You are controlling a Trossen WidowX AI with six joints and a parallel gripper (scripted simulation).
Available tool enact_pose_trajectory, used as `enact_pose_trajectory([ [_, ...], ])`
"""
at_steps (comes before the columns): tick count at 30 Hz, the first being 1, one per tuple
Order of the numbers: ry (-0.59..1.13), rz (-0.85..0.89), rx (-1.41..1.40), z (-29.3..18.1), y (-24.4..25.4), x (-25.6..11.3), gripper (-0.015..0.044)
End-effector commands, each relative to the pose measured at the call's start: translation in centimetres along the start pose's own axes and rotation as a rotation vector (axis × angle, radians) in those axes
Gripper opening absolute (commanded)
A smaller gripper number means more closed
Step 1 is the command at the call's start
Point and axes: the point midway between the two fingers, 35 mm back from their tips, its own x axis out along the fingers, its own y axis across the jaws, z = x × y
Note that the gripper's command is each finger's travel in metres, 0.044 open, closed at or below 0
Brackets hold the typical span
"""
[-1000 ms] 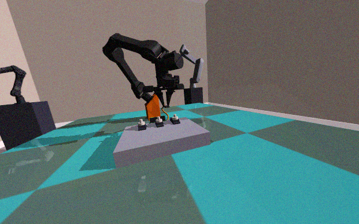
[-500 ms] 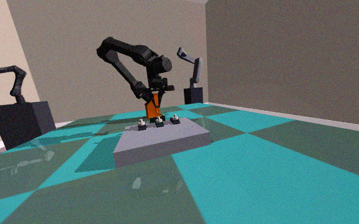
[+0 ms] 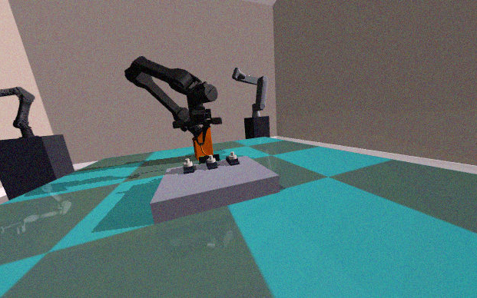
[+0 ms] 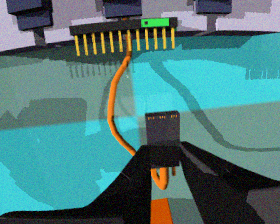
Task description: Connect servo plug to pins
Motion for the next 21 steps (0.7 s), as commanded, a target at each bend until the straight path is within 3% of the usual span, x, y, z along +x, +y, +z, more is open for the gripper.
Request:
enact_pose_trajectory([
  [1,-0.003,-0.002,0.010,-0.6,-0.3,0.5,0.0000],
  [10,-0.004,-0.004,0.011,-0.6,-0.3,4.1,0.0000],
  [21,-0.004,-0.004,0.011,1.6,-0.4,4.0,0.0000],
])
